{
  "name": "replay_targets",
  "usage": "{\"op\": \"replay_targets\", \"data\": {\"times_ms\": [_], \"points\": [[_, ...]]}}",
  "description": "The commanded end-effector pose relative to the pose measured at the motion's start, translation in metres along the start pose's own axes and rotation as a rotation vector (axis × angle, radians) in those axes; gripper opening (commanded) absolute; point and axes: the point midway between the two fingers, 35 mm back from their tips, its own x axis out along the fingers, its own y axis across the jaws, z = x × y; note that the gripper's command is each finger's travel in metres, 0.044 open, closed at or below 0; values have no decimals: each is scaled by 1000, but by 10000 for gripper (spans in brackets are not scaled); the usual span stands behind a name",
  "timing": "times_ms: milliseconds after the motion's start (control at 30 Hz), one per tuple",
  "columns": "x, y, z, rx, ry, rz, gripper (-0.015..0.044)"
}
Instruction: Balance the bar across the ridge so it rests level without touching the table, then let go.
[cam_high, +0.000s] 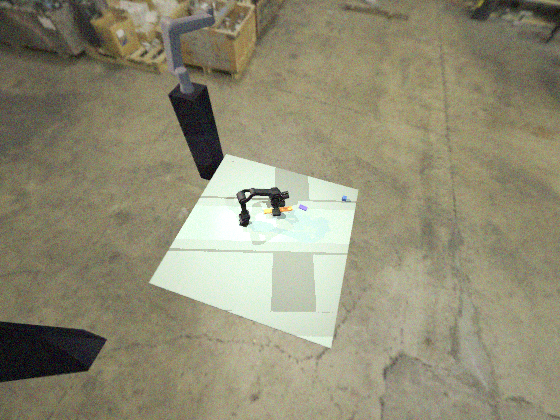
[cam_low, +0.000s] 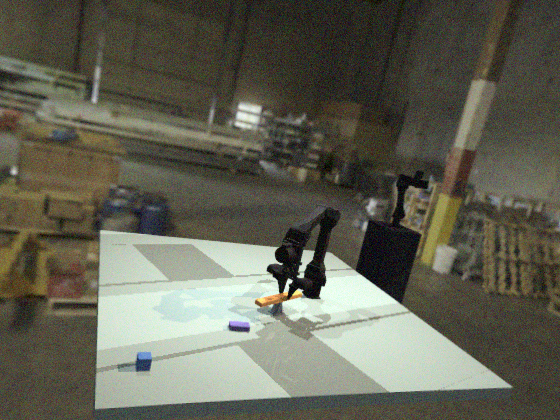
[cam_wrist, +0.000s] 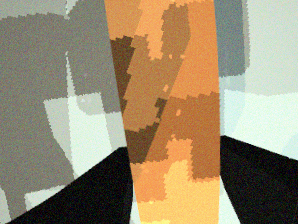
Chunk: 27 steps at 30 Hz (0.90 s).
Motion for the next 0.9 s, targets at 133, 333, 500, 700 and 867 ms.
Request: {"op": "replay_targets", "data": {"times_ms": [133, 333, 500, 700, 867], "points": [[0, 0, 0, 0, 0, 0, 170], [0, 0, 0, 0, 0, 0, 171], [0, 0, 0, 0, 0, 0, 172], [0, 0, 0, 0, 0, 0, 185], [0, 0, 0, 0, 0, 0, 185]]}}
